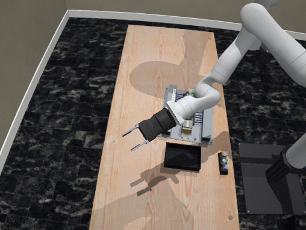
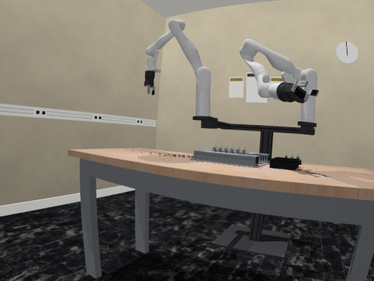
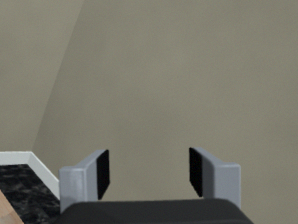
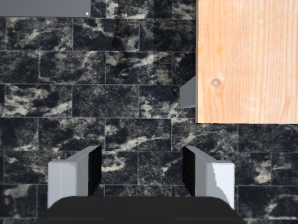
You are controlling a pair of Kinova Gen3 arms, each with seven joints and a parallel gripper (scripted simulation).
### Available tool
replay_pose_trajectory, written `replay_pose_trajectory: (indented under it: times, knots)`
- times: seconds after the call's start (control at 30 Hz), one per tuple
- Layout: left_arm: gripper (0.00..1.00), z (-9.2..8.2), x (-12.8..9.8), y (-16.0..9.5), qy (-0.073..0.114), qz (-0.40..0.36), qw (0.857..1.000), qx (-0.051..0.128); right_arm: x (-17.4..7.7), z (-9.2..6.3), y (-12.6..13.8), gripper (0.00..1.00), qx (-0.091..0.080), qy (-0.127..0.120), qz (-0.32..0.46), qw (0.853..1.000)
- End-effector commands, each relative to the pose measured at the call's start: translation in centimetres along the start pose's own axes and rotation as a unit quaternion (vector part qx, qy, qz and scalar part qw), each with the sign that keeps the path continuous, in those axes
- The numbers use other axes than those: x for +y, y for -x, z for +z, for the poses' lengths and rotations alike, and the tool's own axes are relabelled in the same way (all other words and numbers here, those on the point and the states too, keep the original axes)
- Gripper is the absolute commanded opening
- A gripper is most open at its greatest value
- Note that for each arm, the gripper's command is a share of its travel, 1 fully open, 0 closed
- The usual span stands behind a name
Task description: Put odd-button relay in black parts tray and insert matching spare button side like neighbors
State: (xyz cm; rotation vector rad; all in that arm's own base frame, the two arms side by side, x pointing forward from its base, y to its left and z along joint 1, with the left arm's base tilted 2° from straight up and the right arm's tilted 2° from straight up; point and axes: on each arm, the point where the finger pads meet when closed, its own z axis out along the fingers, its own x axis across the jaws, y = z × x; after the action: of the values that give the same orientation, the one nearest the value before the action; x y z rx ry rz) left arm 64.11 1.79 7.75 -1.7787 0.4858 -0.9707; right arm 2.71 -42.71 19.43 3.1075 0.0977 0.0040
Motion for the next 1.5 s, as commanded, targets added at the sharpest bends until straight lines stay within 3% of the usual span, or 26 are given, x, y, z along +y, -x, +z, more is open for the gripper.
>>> replay_pose_trajectory:
  times: [0.0,0.77,1.47]
  knots:
    - [1.0,-0.2,0.0,-0.2,-0.003,-0.008,1.0,-0.004,0.0,-0.1,0.0,1.0,0.0,0.001,0.0,1.0]
    - [1.0,-2.1,0.8,-1.1,-0.005,-0.054,0.998,-0.042,0.0,-0.1,0.0,1.0,0.0,0.001,0.0,1.0]
    - [1.0,-4.7,2.3,-1.5,0.007,-0.095,0.991,-0.091,0.0,-0.1,0.0,1.0,0.0,0.001,0.0,1.0]
